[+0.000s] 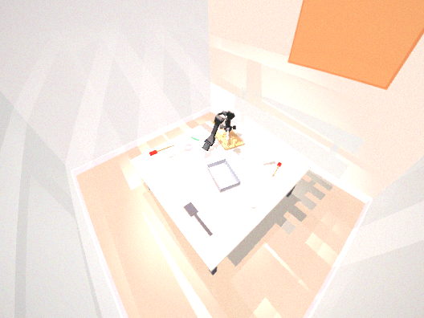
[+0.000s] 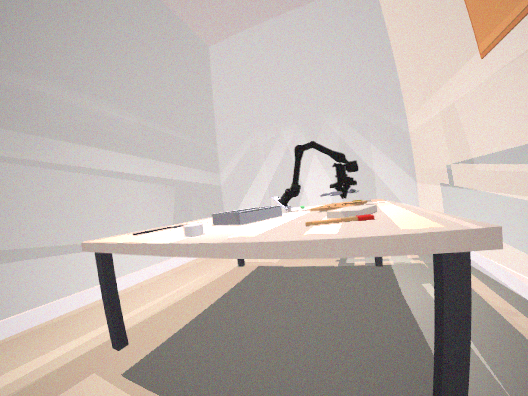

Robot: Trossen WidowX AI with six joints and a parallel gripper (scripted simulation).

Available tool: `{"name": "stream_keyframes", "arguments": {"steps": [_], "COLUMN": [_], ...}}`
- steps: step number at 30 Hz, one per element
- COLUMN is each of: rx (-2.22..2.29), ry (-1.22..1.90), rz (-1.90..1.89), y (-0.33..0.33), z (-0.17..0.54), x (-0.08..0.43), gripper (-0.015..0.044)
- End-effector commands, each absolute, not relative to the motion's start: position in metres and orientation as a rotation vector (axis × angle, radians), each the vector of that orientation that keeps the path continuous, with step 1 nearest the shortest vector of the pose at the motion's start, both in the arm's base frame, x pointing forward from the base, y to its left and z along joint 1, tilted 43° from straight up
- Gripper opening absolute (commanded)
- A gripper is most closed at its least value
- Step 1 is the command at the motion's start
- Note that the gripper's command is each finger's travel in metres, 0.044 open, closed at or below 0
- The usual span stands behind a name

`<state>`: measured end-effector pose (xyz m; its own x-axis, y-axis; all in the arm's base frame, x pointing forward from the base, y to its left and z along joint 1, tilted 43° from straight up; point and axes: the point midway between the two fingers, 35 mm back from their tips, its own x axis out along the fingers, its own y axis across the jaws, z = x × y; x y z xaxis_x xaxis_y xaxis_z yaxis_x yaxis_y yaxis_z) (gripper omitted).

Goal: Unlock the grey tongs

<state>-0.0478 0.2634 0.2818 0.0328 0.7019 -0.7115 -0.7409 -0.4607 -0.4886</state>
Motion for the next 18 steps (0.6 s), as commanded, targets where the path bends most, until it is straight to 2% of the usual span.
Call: {"name": "stream_keyframes", "arguments": {"steps": [1,3,18], "rx": [-1.191,-1.191,-1.191], "ry": [0.042,0.042,0.046], "rz": [1.672,1.672,1.667], "y": [0.2651,0.2651,0.2642], "z": [0.2804,0.2804,0.2810], "x": [-0.0480,-0.0480,-0.0476], "gripper": [-0.0150,-0.0150,0.0244]}}
